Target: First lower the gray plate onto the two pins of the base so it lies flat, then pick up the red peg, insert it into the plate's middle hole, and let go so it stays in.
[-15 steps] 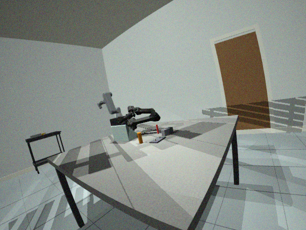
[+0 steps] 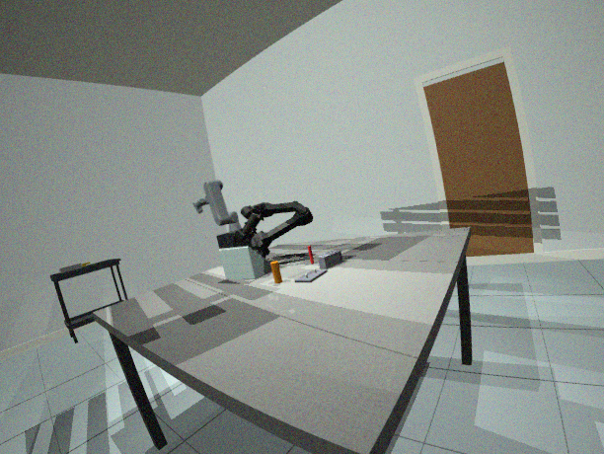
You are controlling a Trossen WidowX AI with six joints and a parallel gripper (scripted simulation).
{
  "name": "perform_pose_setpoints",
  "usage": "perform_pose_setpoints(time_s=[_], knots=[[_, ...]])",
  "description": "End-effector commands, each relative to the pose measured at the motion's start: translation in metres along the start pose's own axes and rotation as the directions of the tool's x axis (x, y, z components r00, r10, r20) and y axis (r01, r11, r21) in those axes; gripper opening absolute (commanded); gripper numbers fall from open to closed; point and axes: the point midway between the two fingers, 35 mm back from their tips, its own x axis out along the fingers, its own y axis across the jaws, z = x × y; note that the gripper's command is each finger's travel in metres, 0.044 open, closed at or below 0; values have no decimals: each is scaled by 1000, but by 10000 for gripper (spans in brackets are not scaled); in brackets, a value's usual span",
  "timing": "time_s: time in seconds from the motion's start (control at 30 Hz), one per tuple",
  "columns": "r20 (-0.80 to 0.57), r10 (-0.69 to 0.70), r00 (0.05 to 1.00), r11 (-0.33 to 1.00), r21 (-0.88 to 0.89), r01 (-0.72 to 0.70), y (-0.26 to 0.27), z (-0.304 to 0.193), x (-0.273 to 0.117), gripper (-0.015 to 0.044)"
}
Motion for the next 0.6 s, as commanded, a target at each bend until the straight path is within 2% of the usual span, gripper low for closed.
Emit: perform_pose_setpoints(time_s=[0.0, 0.17, 0.33, 0.47, 0.57], knots=[[174, -46, 984, 990, -124, 68, 1, -1, -1, 440], [379, -54, 924, 947, -274, 168, 5, -9, -1, 440], [552, -4, 834, 861, -422, 284, 8, -23, 0, 440], [663, 78, 745, 774, -511, 373, 10, -38, 3, 440], [695, 116, 710, 740, -537, 404, 10, -44, 5, 440]])
